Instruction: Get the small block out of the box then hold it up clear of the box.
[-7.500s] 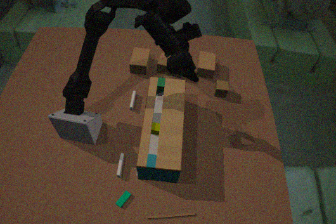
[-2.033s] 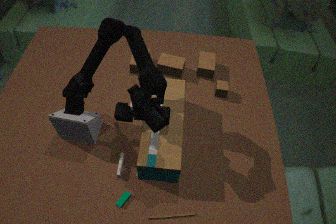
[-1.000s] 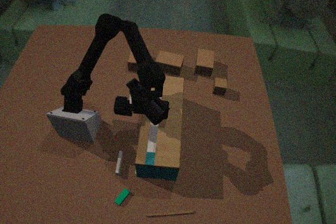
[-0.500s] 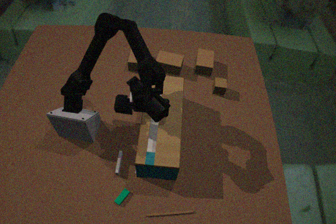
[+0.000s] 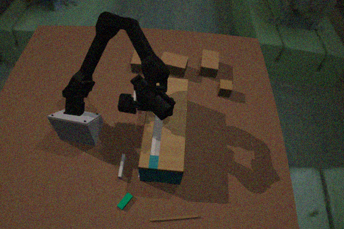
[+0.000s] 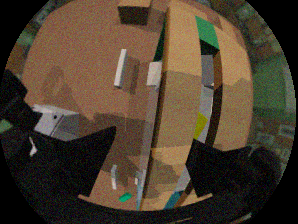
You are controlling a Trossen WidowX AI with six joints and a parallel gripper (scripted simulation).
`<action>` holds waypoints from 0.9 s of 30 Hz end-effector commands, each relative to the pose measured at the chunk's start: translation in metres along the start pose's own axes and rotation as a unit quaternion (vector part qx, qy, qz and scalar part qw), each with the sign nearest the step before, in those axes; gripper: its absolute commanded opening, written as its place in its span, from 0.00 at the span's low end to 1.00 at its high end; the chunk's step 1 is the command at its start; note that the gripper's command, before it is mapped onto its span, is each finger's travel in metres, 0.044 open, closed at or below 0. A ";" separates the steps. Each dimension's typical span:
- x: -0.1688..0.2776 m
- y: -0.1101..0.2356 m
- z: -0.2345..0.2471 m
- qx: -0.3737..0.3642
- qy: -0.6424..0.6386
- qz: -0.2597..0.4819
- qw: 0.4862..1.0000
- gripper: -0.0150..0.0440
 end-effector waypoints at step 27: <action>-0.010 -0.003 0.000 0.000 -0.003 -0.002 1.000 0.93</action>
Point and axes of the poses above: the point midway between the two fingers, 35 mm back from their tips, its own y axis back along the fingers, its own z axis across the jaws, x = y × z, the point moved 3 cm from there along y, back along the fingers, and after that the axes turned 2 degrees about -y, right-handed, at the moved point
